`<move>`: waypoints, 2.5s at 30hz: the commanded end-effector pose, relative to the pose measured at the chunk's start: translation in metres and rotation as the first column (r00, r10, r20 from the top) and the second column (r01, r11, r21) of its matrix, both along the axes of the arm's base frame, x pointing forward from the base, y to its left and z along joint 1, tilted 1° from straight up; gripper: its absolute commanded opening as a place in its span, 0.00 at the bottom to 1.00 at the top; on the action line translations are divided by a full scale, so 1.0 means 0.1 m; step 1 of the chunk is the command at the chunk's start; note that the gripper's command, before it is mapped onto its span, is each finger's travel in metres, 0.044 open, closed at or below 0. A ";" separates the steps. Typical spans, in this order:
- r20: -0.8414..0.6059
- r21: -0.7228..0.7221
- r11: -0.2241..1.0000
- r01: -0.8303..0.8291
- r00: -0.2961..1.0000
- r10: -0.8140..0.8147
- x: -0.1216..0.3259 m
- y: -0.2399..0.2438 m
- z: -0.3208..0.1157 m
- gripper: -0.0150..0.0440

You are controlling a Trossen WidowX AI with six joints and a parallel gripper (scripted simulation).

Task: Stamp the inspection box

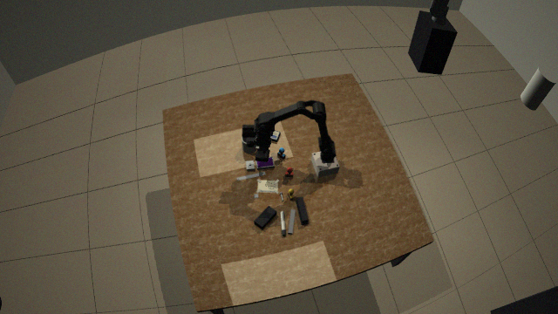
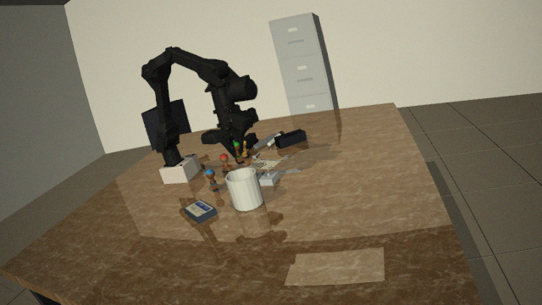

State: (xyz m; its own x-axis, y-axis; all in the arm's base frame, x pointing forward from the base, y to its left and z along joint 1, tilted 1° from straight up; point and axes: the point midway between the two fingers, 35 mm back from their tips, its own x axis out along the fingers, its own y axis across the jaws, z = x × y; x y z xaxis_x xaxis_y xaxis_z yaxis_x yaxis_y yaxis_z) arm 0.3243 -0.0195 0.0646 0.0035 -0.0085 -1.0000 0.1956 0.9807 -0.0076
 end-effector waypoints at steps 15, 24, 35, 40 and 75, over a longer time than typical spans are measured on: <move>0.000 -0.001 1.000 -0.002 1.000 0.002 0.00 -0.02 -0.12 0.25; 0.000 -0.001 1.000 -0.002 1.000 0.002 0.00 -0.02 -0.18 0.25; 0.001 0.000 1.000 -0.001 1.000 0.001 0.00 -0.02 -0.25 0.25; 0.001 0.000 1.000 -0.001 1.000 0.001 0.00 -0.02 -0.29 0.25; 0.001 0.001 1.000 0.001 1.000 -0.001 -0.01 -0.02 -0.52 0.25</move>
